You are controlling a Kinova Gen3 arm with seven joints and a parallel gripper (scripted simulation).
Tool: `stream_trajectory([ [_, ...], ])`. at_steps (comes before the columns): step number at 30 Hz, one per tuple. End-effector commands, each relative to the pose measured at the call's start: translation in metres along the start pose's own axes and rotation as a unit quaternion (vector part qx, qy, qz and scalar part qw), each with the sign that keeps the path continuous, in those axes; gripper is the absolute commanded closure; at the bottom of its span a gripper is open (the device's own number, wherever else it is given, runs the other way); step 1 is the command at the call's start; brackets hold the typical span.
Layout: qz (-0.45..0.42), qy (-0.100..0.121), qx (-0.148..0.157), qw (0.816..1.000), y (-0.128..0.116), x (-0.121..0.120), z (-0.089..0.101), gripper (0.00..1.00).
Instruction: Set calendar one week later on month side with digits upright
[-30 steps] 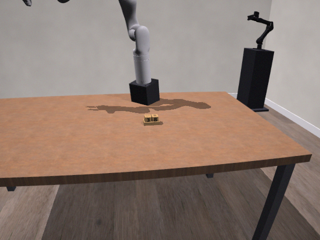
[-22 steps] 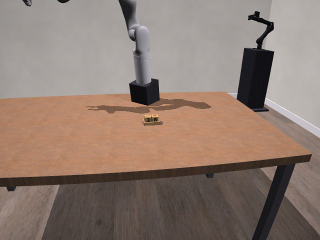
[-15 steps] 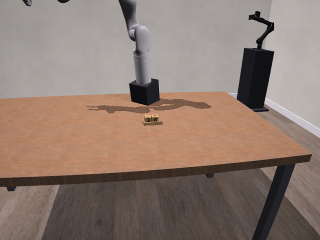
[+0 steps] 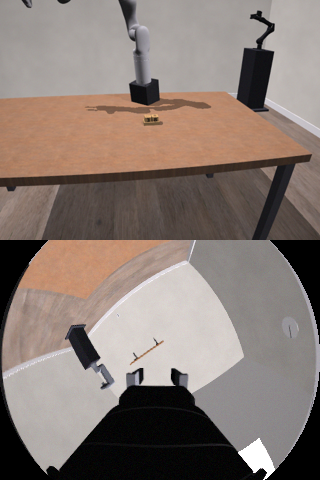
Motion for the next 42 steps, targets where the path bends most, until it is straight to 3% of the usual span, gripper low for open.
stream_trajectory([
  [1, -0.002, 0.000, 0.011, 1.000, 0.012, 0.004, 0.005, 0.00],
  [4, -0.002, 0.002, 0.016, 1.000, 0.017, 0.005, 0.007, 0.00],
  [9, -0.005, 0.015, 0.052, 0.999, 0.053, 0.008, 0.025, 0.00],
  [14, -0.005, 0.031, 0.104, 0.994, 0.105, 0.012, 0.054, 0.00],
  [19, 0.000, 0.049, 0.174, 0.984, 0.167, 0.017, 0.101, 0.00],
  [21, 0.000, 0.049, 0.174, 0.984, 0.167, 0.017, 0.101, 0.00],
  [27, 0.017, 0.069, 0.275, 0.959, 0.246, 0.021, 0.182, 0.00],
  [28, 0.017, 0.069, 0.275, 0.959, 0.246, 0.021, 0.182, 0.00],
  [32, 0.036, 0.079, 0.349, 0.933, 0.294, 0.020, 0.251, 0.00],
  [33, 0.036, 0.079, 0.349, 0.933, 0.294, 0.020, 0.251, 0.00],
  [36, 0.055, 0.085, 0.404, 0.909, 0.325, 0.018, 0.309, 0.00],
  [38, 0.055, 0.085, 0.404, 0.909, 0.325, 0.018, 0.309, 0.00],
  [42, 0.084, 0.090, 0.476, 0.871, 0.356, 0.010, 0.391, 0.00],
])
Point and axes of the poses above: the point where the finger pads meet when closed, its own z axis back along the fingers, its own x axis across the jaws, y = z × x, the point moved 2 cm from there along z, back along the fingers, and after that the axes turned 5 degrees about z, right-handed, at the moved point
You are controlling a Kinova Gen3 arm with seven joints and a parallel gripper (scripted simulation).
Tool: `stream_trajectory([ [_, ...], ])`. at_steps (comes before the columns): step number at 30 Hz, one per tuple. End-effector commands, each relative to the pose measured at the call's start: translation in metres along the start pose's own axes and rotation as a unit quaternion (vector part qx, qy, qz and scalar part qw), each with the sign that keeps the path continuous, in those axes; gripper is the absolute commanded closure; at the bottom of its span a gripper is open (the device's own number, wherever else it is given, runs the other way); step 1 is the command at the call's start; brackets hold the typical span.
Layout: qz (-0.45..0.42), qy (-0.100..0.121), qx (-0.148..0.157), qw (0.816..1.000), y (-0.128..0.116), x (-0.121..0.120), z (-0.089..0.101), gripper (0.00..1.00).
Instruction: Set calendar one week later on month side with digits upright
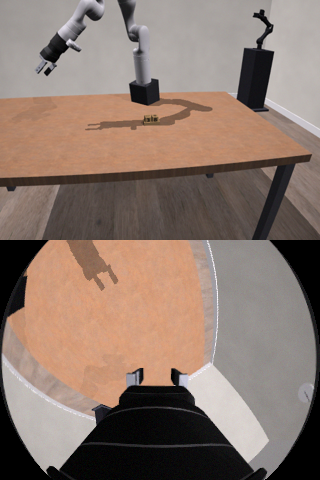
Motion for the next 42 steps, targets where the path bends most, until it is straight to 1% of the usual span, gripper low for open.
stream_trajectory([
  [1, 0.031, 0.001, 0.049, 0.998, 0.057, -0.002, 0.018, 0.00],
  [6, 0.078, 0.020, 0.139, 0.987, 0.149, -0.027, 0.059, 0.00],
  [9, 0.106, 0.030, 0.186, 0.976, 0.195, -0.046, 0.087, 0.00],
  [11, 0.124, 0.037, 0.216, 0.968, 0.222, -0.059, 0.105, 0.00],
  [13, 0.124, 0.037, 0.216, 0.968, 0.222, -0.059, 0.105, 0.00],
  [16, 0.150, 0.047, 0.254, 0.954, 0.256, -0.079, 0.133, 0.00],
  [20, 0.180, 0.058, 0.297, 0.936, 0.290, -0.105, 0.166, 0.00],
  [24, 0.204, 0.066, 0.330, 0.919, 0.314, -0.128, 0.194, 0.00],
  [28, 0.222, 0.073, 0.353, 0.906, 0.329, -0.146, 0.215, 0.00],
  [30, 0.222, 0.073, 0.353, 0.906, 0.329, -0.146, 0.215, 0.00],
  [33, 0.232, 0.077, 0.365, 0.898, 0.337, -0.156, 0.227, 0.00],
  [37, 0.240, 0.080, 0.375, 0.892, 0.343, -0.164, 0.236, 0.00],
  [42, 0.244, 0.082, 0.380, 0.888, 0.346, -0.169, 0.241, 0.00],
])
Point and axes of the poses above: the point where the finger pads meet when closed, its own z axis back along the fingers, its own x axis across the jaws, y = z × x, the point moved 2 cm from there along z, back along the fingers, and after that the axes turned 5 degrees about z, right-handed, at the moved point
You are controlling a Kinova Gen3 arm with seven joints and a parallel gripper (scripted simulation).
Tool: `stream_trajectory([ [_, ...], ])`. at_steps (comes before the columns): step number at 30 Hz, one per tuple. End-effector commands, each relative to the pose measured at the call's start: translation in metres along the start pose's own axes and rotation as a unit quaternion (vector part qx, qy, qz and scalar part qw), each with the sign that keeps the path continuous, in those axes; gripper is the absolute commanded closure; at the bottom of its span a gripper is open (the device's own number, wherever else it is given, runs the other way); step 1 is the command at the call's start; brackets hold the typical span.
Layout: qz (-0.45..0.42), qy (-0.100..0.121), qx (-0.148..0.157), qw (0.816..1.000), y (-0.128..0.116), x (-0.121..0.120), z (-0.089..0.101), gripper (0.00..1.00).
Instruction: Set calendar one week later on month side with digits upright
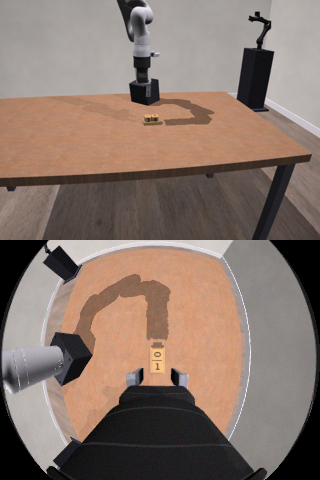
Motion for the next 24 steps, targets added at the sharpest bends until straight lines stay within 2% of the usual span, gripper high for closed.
stream_trajectory([
  [1, 0.002, 0.001, 0.001, 1.000, 0.002, -0.001, 0.000, 0.00],
  [17, 0.002, 0.001, 0.002, 1.000, 0.002, -0.001, 0.000, 0.00],
  [22, 0.002, 0.000, 0.001, 1.000, 0.001, 0.001, -0.008, 0.00],
  [24, 0.001, -0.001, 0.001, 1.000, 0.001, 0.002, -0.020, 0.00],
])
Point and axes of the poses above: the point where the finger pads meet when closed, its own z axis back along the fingers, its own x axis across the jaws, y = z × x, the point moved 2 cm from there along z, back along the fingers, and after that the axes turned 5 degrees about z, right-handed, at the moved point
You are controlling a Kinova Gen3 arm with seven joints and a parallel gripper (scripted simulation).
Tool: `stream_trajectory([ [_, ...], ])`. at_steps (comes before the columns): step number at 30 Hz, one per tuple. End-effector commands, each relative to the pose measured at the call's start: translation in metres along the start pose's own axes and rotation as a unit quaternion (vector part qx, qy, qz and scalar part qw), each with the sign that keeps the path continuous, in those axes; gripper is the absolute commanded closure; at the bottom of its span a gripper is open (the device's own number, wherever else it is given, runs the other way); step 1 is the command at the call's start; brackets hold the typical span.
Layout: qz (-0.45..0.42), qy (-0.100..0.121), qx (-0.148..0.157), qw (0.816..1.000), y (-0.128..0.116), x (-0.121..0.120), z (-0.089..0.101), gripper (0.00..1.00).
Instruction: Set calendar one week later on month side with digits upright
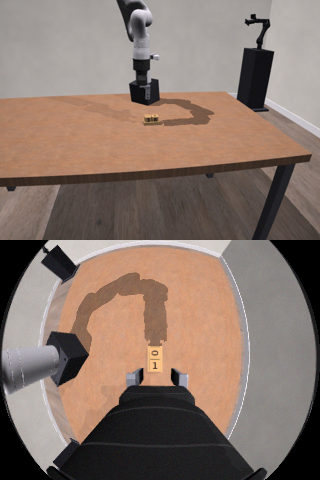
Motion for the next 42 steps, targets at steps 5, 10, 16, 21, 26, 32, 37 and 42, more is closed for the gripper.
stream_trajectory([
  [5, 0.007, 0.008, 0.005, 1.000, 0.005, -0.004, -0.034, 0.00],
  [10, 0.007, 0.008, 0.005, 1.000, 0.005, -0.004, -0.035, 0.10],
  [16, 0.007, 0.008, 0.005, 1.000, 0.005, -0.004, -0.035, 0.10],
  [21, 0.007, 0.008, 0.005, 1.000, 0.005, -0.004, -0.035, 0.10],
  [26, 0.007, 0.008, 0.005, 1.000, 0.005, -0.004, -0.035, 0.10],
  [32, 0.007, 0.008, 0.005, 1.000, 0.005, -0.004, -0.035, 0.10],
  [37, 0.007, 0.008, 0.005, 1.000, 0.005, -0.004, -0.035, 0.10],
  [42, 0.007, 0.008, 0.005, 1.000, 0.005, -0.004, -0.035, 0.10],
])
Point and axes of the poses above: the point where the finger pads meet when closed, its own z axis back along the fingers, its own x axis across the jaws, y = z × x, the point moved 2 cm from there along z, back along the fingers, and after that the axes turned 5 degrees about z, right-handed, at the moved point
